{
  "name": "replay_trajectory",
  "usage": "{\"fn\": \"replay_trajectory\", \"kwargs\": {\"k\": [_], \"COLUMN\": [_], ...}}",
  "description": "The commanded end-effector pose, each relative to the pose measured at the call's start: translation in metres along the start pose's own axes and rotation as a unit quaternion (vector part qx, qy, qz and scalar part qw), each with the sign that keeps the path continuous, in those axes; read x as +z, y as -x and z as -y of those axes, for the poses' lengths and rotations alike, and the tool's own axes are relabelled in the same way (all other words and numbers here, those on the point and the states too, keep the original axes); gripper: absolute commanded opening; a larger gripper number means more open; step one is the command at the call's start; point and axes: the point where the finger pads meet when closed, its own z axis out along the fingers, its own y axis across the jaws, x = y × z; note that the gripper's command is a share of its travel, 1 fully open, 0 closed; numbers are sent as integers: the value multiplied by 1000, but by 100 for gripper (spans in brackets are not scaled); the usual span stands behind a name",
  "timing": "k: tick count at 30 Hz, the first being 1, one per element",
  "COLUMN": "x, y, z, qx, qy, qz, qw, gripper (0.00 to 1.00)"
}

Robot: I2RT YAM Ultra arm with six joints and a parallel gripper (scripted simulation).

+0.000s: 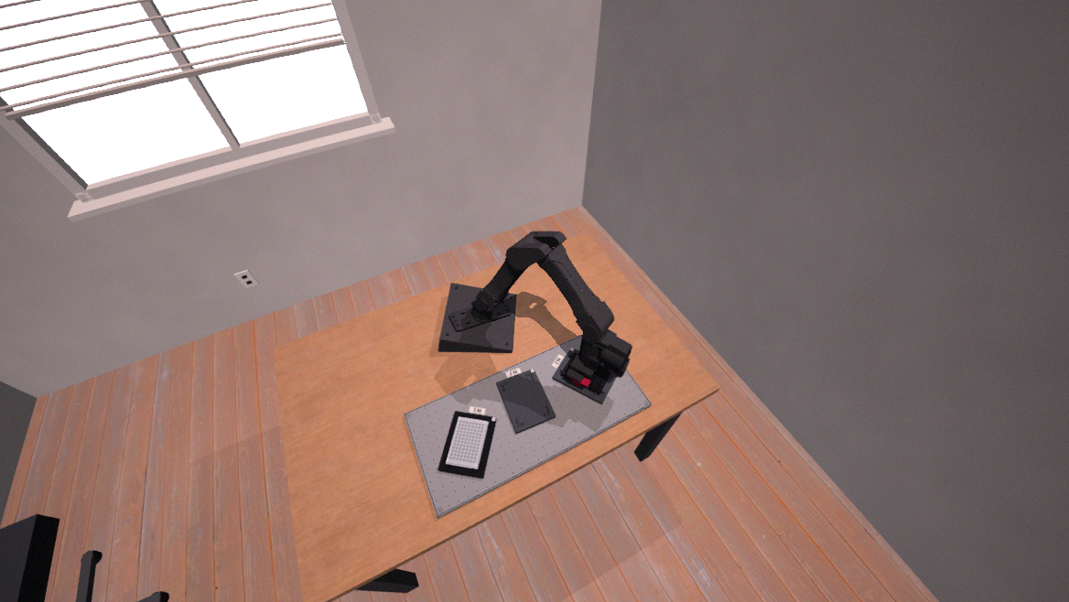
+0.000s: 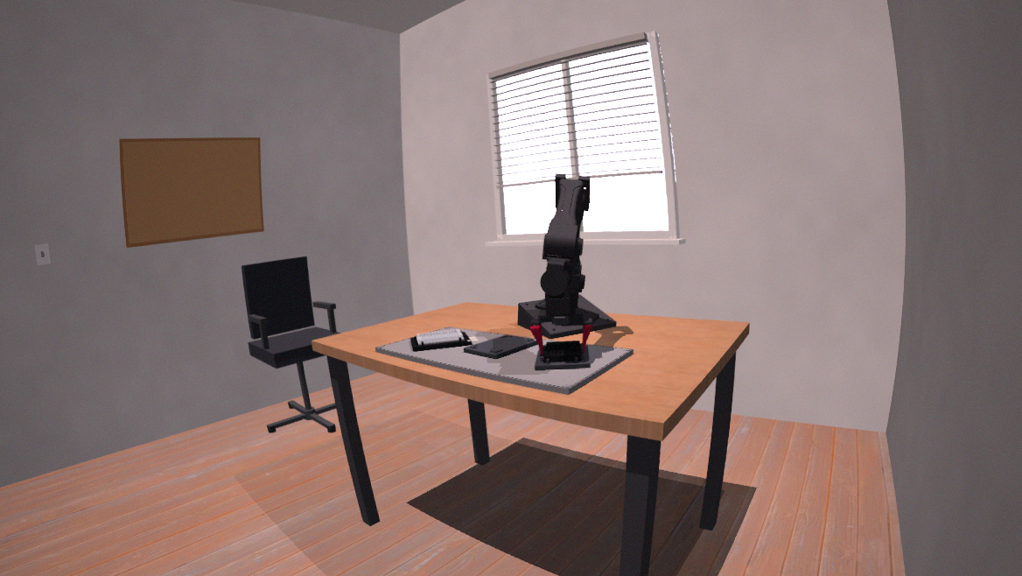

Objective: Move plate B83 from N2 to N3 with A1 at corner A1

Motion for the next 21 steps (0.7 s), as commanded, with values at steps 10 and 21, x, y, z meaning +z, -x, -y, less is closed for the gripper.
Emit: {"fn": "replay_trajectory", "kwargs": {"k": [10,21], "x": [-4,-4], "y": [5,5], "z": [0,0], "qx": [-1,-1], "qy": [-1,-1], "qz": [11,11], "qw": [1000,1000], "gripper": [100,0]}}
